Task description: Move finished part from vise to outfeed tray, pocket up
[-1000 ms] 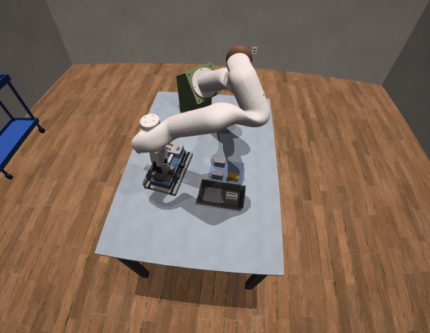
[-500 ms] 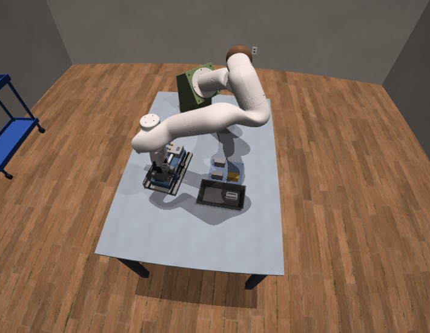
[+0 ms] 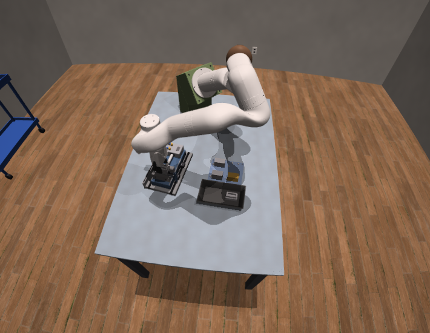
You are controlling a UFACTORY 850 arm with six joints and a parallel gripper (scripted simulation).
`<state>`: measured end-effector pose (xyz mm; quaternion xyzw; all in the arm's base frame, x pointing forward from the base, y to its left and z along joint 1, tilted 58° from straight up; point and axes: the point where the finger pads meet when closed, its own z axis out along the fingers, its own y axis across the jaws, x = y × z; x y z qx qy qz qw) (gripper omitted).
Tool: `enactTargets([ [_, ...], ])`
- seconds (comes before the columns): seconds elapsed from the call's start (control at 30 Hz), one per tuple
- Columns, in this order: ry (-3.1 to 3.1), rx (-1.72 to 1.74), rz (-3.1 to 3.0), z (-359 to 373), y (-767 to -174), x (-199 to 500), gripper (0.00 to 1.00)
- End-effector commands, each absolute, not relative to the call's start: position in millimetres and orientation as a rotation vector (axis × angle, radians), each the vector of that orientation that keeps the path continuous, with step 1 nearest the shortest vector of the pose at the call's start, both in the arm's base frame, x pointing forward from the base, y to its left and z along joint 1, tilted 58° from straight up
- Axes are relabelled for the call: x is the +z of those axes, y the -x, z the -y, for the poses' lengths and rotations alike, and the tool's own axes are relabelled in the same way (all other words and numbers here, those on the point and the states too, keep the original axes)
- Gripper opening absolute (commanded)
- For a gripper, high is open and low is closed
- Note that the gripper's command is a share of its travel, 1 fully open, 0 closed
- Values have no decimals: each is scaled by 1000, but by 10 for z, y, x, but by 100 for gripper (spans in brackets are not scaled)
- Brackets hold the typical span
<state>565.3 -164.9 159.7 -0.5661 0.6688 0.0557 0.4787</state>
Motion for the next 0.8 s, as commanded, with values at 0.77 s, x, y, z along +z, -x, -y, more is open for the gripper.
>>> enactTargets([
  [0.77,1381,134,-1633,1600,-5708,1552,69],
])
